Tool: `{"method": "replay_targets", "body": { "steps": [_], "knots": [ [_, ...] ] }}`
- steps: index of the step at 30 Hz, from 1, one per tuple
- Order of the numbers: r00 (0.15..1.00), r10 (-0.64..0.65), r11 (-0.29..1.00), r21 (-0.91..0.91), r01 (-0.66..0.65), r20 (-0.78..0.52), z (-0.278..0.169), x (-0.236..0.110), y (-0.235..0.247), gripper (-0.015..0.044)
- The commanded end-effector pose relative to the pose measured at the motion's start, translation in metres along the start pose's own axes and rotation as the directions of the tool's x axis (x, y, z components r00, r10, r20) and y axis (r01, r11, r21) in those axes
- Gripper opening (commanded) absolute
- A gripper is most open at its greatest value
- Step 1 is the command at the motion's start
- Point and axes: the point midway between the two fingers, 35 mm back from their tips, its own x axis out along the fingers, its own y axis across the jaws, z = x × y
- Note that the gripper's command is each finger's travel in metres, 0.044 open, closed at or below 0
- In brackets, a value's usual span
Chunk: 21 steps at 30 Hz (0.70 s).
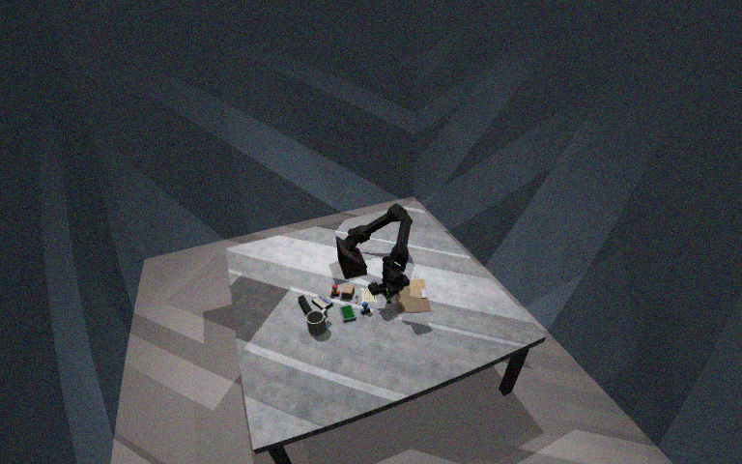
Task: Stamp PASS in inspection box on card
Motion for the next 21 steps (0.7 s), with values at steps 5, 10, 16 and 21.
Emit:
{"method": "replay_targets", "body": {
  "steps": [5, 10, 16, 21],
  "knots": [
    [1.000, -0.002, 1.000, -0.006, 0.002, 0.002, 0.0011, -0.0049, 0.0004, 0.0000],
    [1.000, -0.003, 1.000, -0.006, 0.003, 0.002, 0.0011, -0.0073, 0.0003, 0.0000],
    [1.000, -0.003, 1.000, -0.006, 0.003, 0.002, 0.0011, -0.0103, 0.0003, 0.0000],
    [1.000, -0.003, 1.000, -0.006, 0.003, 0.002, 0.0011, -0.0127, 0.0003, 0.0000]
  ]
}}
